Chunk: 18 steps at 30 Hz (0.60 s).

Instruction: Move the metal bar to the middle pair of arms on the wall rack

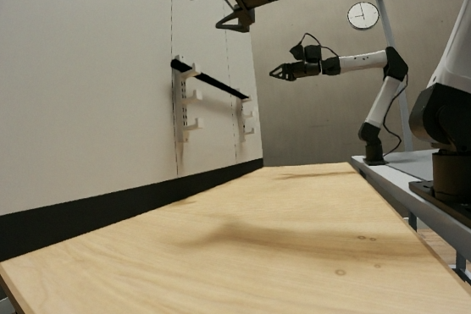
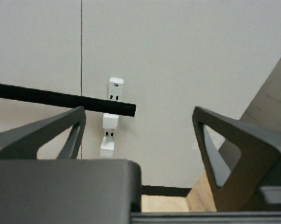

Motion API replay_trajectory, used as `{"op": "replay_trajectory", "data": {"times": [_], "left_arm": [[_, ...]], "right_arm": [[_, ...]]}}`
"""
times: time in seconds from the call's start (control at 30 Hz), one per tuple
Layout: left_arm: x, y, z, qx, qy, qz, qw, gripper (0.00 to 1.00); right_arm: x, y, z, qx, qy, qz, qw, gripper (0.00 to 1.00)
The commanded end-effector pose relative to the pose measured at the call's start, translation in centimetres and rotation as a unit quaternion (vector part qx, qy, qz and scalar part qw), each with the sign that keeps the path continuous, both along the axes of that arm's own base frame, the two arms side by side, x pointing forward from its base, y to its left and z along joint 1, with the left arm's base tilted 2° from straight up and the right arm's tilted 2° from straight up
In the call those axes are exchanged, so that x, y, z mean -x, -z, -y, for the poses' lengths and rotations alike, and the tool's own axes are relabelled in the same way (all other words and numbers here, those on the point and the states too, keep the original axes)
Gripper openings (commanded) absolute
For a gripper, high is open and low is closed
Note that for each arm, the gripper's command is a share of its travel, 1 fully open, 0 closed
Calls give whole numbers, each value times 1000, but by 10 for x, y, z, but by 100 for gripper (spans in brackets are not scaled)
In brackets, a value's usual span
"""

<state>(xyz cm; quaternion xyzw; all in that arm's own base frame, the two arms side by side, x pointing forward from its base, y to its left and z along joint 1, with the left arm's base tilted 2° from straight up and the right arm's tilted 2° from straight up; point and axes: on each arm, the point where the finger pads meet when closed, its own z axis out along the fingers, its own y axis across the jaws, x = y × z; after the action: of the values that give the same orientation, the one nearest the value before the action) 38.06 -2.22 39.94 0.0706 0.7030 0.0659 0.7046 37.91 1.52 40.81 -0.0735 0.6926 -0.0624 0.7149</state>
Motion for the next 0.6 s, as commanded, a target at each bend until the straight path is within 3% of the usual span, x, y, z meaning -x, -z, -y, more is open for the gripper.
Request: {"op": "replay_trajectory", "data": {"times": [0.0,0.57], "left_arm": [[-8,14,6,-35,-4,-7,999,100],[-15,24,26,-135,-4,-8,991,100]], "right_arm": [[-10,23,-3,33,4,-18,999,100],[-17,32,-17,131,1,-16,991,100]]}}
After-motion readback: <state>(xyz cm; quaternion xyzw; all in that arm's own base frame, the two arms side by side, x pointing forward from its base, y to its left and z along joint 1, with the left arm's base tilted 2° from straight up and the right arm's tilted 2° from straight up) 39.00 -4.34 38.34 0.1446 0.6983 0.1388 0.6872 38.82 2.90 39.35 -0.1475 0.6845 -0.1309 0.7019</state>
